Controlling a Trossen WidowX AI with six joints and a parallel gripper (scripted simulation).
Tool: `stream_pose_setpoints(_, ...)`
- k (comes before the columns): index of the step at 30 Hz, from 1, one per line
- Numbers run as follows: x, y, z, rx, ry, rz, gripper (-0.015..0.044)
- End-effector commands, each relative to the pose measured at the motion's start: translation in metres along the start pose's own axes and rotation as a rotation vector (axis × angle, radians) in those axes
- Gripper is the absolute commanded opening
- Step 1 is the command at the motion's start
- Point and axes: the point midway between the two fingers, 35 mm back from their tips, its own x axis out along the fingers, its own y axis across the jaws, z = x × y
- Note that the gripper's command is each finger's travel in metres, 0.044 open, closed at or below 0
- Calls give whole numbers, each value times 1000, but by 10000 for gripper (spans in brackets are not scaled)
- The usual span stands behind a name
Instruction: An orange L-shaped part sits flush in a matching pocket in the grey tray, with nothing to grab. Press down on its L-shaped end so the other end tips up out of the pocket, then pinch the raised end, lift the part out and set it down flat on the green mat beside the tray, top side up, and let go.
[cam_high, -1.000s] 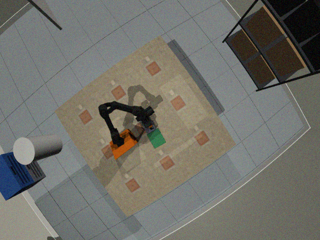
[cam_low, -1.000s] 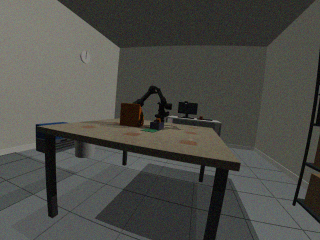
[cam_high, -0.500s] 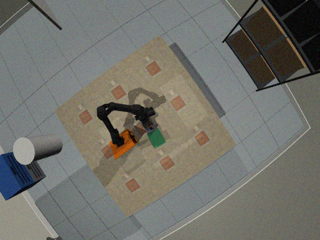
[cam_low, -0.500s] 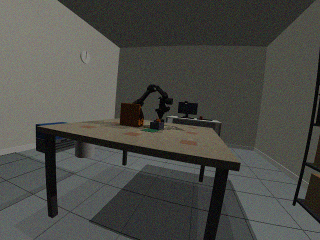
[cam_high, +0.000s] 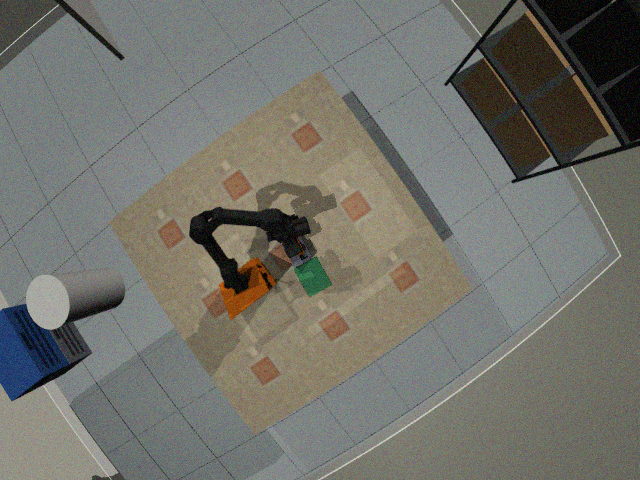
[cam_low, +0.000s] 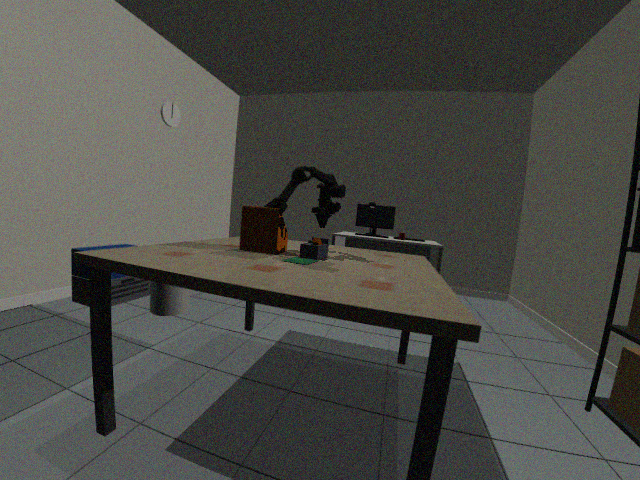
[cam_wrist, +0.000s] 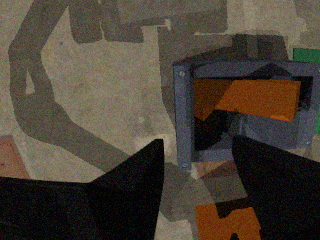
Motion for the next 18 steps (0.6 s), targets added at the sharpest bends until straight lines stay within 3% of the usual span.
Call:
stream_pose_setpoints(1, 0, 0, 1, 3, -3, 0, 180)
stream_pose_setpoints(15, 0, 0, 1, 3, -3, 0, 180)
stream_pose_setpoints(18, 0, -4, 2, -81, -2, -1, 259)
